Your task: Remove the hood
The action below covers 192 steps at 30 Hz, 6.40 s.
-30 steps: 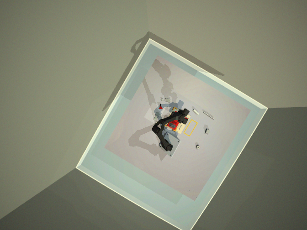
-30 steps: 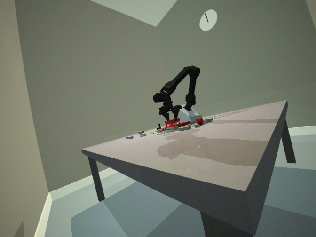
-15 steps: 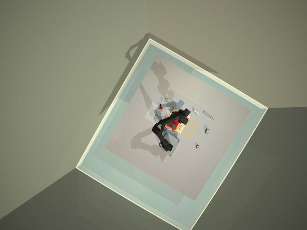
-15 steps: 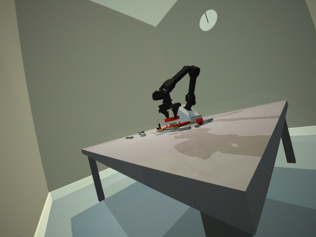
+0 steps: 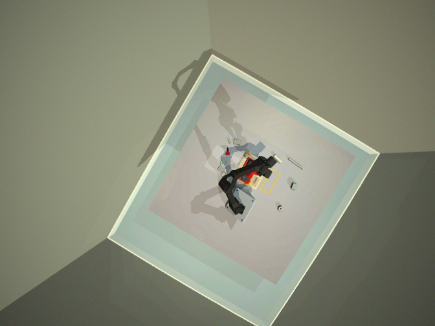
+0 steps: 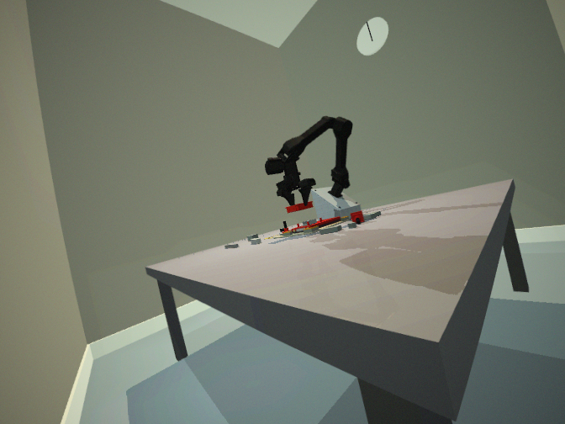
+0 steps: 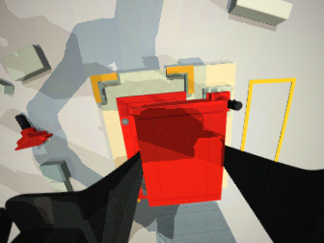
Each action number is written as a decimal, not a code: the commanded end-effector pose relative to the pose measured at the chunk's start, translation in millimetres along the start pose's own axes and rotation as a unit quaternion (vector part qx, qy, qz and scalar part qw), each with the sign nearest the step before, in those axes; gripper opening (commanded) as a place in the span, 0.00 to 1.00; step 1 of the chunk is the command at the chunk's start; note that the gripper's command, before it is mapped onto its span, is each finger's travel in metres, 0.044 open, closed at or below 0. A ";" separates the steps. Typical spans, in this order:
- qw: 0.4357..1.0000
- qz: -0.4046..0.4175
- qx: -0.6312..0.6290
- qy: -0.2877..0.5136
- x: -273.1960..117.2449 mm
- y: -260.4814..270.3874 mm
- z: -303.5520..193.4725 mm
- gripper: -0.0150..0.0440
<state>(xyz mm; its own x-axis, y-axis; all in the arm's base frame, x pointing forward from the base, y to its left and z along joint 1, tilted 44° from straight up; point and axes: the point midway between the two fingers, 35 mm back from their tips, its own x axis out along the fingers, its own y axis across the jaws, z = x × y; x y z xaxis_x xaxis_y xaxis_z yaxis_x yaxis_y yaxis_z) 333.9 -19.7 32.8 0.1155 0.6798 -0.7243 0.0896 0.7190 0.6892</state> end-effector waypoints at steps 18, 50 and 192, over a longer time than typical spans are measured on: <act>1.000 -0.011 0.004 -0.001 -8.3 -126.9 -12.2 0.25; 1.000 -0.004 -0.002 0.002 7.2 -181.9 -32.6 0.25; 1.000 -0.004 -0.005 0.002 67.8 -182.1 -32.6 1.00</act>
<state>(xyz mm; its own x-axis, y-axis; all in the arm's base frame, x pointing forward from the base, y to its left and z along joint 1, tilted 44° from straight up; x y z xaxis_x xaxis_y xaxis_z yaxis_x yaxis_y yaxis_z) 291.9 -86.5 -152.5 0.1016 0.6833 -0.7231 0.0868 0.7180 0.6907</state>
